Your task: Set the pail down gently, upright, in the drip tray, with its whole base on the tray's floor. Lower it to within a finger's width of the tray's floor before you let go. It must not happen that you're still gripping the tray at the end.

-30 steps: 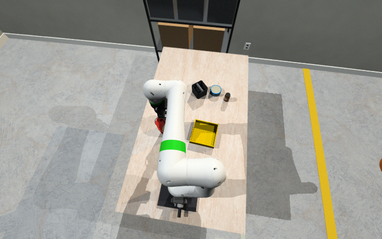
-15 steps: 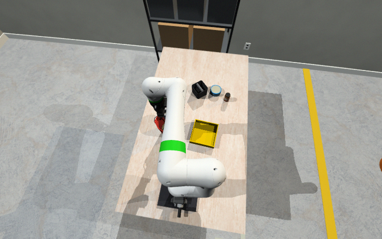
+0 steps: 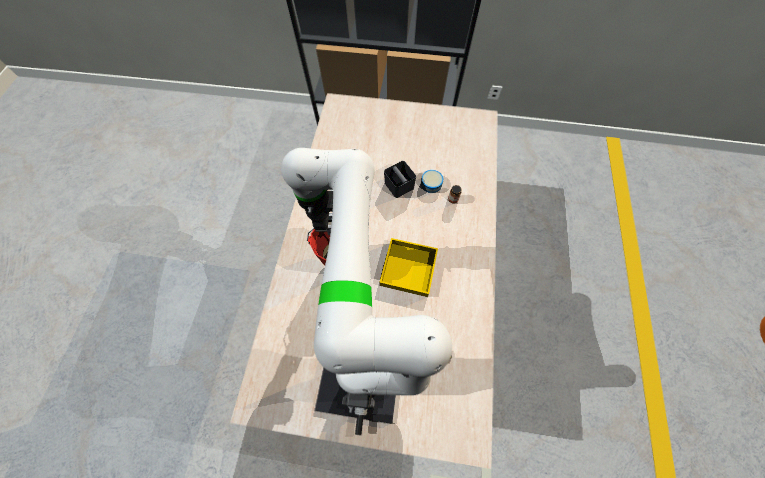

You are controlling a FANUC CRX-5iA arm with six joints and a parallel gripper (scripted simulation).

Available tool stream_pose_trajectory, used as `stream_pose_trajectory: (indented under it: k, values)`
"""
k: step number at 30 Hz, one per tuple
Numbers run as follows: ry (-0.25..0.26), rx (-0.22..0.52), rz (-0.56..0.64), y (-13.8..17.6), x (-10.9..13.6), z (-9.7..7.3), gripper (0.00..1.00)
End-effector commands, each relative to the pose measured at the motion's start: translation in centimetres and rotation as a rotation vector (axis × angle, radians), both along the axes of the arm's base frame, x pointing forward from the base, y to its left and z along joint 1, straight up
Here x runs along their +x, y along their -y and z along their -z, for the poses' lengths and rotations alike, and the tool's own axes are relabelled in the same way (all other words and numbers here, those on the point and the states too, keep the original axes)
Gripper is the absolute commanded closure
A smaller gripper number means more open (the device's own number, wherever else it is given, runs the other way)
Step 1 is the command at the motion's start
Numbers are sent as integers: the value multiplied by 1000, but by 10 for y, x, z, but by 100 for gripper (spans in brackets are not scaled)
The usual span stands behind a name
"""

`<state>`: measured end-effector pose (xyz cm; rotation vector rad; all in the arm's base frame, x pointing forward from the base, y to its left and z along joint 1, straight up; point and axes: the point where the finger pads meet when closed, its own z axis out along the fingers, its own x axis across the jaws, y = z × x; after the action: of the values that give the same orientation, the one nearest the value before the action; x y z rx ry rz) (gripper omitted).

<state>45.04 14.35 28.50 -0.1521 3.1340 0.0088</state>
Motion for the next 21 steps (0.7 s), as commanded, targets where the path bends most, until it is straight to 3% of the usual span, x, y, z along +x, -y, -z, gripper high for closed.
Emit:
stream_pose_trajectory:
  k: [1,21]
  values:
    - [1,1,0,0,0,-7,100]
    - [1,1,0,0,0,-24,100]
